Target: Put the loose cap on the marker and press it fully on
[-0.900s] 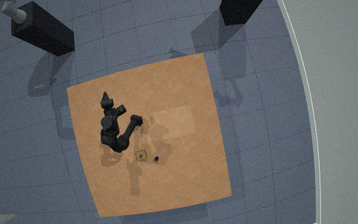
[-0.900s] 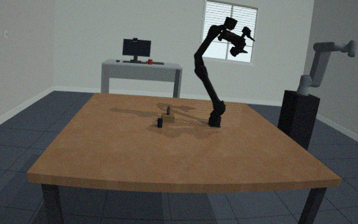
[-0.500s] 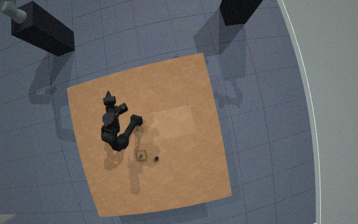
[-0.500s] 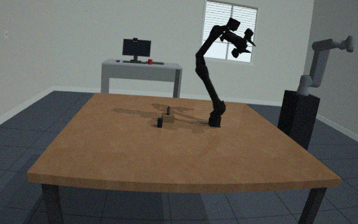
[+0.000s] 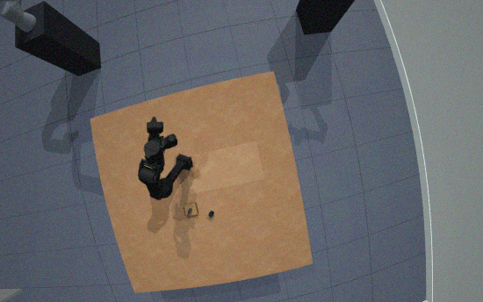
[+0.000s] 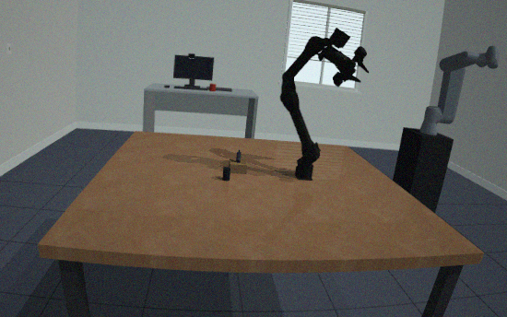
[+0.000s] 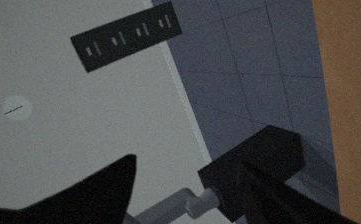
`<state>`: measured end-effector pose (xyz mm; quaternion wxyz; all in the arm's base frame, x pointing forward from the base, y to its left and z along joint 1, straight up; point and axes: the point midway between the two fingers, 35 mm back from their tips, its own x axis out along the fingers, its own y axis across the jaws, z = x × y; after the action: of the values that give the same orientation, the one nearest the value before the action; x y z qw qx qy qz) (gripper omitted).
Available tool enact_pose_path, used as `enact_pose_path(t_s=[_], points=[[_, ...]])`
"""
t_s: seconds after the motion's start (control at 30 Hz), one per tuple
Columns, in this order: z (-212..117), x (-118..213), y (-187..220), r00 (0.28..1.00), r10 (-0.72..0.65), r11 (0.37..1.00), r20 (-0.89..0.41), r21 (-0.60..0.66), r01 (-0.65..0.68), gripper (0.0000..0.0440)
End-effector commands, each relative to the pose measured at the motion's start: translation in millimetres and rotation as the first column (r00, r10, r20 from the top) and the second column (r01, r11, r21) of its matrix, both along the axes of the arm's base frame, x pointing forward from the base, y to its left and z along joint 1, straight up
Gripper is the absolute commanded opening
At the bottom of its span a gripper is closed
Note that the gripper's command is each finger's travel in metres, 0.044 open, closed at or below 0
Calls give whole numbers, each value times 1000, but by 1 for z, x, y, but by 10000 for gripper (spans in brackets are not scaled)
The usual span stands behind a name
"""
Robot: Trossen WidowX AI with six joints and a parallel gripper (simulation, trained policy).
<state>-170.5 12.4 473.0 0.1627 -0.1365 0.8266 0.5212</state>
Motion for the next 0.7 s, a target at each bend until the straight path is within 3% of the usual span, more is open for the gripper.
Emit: enact_pose_path(t_s=[0.0,0.67], points=[[-7,-5,9,999,-24,1000,35,-3,24,257],[-36,-23,47,977,-132,989,170,-36,140,299]])
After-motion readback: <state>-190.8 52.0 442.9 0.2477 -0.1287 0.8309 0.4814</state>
